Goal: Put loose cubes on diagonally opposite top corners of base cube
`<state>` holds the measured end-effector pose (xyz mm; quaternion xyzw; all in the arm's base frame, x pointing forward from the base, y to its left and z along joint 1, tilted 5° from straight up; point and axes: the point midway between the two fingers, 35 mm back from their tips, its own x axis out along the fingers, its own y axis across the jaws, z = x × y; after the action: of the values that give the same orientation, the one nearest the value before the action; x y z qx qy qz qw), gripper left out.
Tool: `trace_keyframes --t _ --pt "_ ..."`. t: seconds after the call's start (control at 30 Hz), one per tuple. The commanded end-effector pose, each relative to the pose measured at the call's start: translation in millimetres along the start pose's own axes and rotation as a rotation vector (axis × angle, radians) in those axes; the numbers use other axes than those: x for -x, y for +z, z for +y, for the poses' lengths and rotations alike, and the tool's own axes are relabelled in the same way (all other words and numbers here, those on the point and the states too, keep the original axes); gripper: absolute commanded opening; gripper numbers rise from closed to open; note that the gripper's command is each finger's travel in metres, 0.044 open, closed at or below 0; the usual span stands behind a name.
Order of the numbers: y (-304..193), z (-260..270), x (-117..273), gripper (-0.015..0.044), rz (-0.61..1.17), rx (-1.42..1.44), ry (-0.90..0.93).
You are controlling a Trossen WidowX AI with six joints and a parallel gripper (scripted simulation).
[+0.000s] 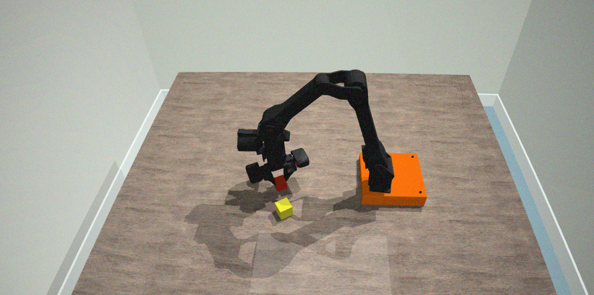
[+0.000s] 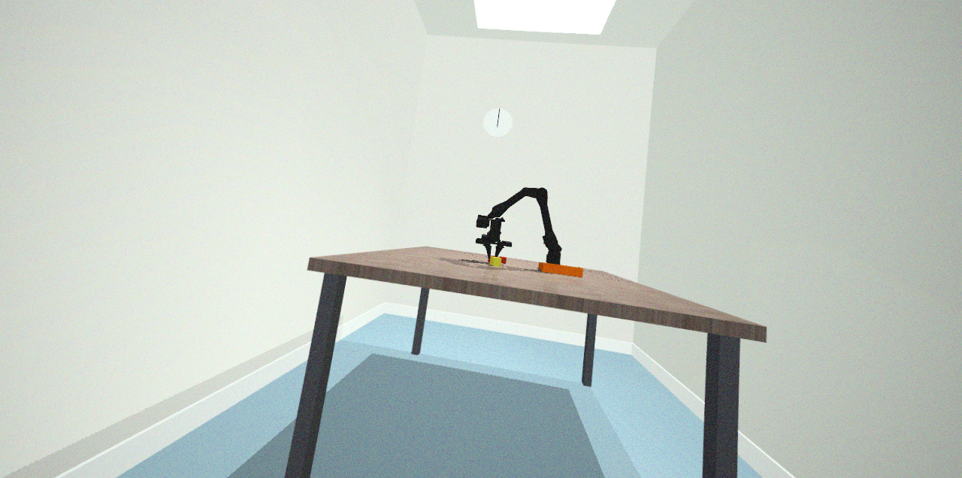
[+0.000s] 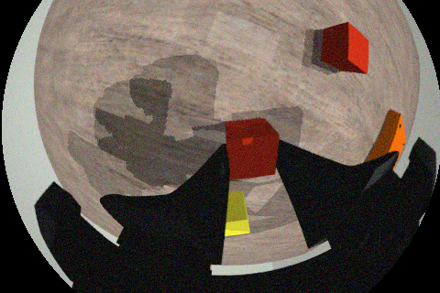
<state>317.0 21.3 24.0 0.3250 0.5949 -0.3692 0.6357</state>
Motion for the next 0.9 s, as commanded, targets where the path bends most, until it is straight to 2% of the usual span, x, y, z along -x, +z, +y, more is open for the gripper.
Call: trace_keyframes --t 0.0,0.87 --pt "2.2 5.1 14.2 0.0105 -0.005 0.003 0.017" --pt "0.3 3.2 97.5 0.0105 -0.004 -0.001 0.019"
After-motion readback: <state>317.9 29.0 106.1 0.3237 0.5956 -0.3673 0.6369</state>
